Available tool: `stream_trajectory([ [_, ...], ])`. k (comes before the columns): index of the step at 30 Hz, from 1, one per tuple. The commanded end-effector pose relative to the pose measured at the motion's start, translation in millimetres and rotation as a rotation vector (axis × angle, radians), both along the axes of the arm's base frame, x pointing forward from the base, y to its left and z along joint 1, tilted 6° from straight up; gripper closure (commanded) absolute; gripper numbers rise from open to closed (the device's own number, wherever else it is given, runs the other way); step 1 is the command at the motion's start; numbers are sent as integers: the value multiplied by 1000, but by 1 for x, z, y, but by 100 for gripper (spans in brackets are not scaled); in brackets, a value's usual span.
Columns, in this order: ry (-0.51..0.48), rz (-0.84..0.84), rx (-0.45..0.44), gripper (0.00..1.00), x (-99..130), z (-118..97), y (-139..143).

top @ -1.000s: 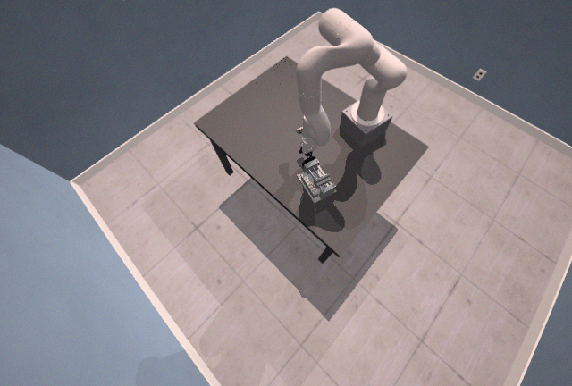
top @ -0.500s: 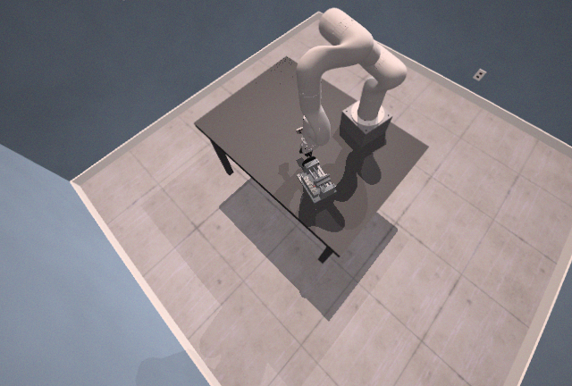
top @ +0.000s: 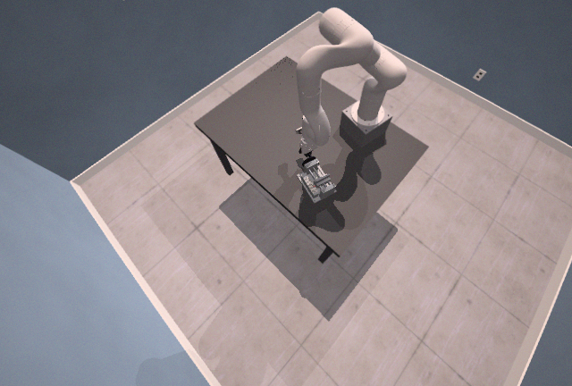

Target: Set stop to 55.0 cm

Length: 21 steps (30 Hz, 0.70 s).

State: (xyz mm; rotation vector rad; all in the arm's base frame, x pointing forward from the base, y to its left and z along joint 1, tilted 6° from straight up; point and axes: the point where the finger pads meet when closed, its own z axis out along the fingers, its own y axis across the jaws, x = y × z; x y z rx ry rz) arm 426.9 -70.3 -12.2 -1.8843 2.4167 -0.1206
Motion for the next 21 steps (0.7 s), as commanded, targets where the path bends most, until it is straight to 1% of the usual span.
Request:
stream_trajectory([
  [1,-2,0,0,94,3,1,-1],
  [21,-2,0,0,94,14,5,-3],
])
